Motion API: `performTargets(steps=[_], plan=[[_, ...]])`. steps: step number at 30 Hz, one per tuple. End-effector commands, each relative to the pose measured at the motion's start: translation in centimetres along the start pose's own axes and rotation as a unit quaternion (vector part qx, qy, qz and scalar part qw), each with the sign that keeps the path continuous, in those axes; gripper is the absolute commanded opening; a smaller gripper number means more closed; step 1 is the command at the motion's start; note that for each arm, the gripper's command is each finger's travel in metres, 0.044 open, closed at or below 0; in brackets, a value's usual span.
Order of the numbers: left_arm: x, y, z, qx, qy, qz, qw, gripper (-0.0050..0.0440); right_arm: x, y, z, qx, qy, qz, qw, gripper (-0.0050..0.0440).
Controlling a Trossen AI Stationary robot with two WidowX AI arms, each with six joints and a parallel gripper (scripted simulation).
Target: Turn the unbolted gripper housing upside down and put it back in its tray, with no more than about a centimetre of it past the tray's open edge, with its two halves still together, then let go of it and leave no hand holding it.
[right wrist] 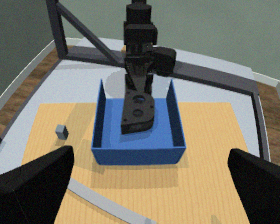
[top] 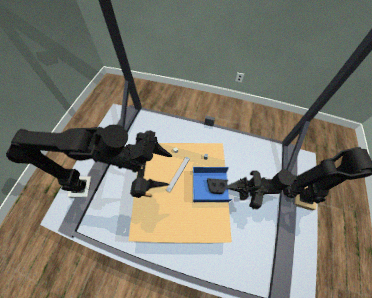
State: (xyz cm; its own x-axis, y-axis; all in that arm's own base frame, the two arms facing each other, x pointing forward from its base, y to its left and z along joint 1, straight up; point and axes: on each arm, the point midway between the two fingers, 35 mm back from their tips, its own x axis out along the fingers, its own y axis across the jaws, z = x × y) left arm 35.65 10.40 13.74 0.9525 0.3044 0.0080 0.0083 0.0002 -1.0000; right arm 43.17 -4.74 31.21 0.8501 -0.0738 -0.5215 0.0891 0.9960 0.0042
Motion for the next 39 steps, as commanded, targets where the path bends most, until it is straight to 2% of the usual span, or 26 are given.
performTargets(steps=[1, 7, 14, 19, 28, 39], plan=[[0.3, -0.4, -0.1, 0.000, 0.001, -0.005, 1.000, 0.0000, -1.0, 0.0, 1.0, -0.002, -0.015, -0.001, 1.000, 0.0437], [-0.1, -0.6, 0.0, 0.000, 0.000, -0.009, 1.000, 0.0000, -1.0, 0.0, 1.0, -0.002, -0.015, -0.001, 1.000, 0.0437], [-3.7, -0.5, 0.0, 0.000, 0.000, -0.008, 1.000, 0.0000, -1.0, 0.0, 1.0, -0.002, -0.015, -0.001, 1.000, 0.0437], [-3.7, -0.5, 0.0, 0.000, 0.000, -0.008, 1.000, 0.0000, -1.0, 0.0, 1.0, -0.002, -0.015, -0.001, 1.000, 0.0437], [-3.7, -0.5, 0.0, 0.000, 0.000, -0.008, 1.000, 0.0214, -1.0, 0.0, 1.0, -0.002, -0.015, -0.001, 1.000, 0.0437], [-3.7, -0.5, 0.0, 0.000, 0.000, -0.008, 1.000, 0.0214, -1.0, 0.0, 1.0, -0.002, -0.015, -0.001, 1.000, 0.0437]])
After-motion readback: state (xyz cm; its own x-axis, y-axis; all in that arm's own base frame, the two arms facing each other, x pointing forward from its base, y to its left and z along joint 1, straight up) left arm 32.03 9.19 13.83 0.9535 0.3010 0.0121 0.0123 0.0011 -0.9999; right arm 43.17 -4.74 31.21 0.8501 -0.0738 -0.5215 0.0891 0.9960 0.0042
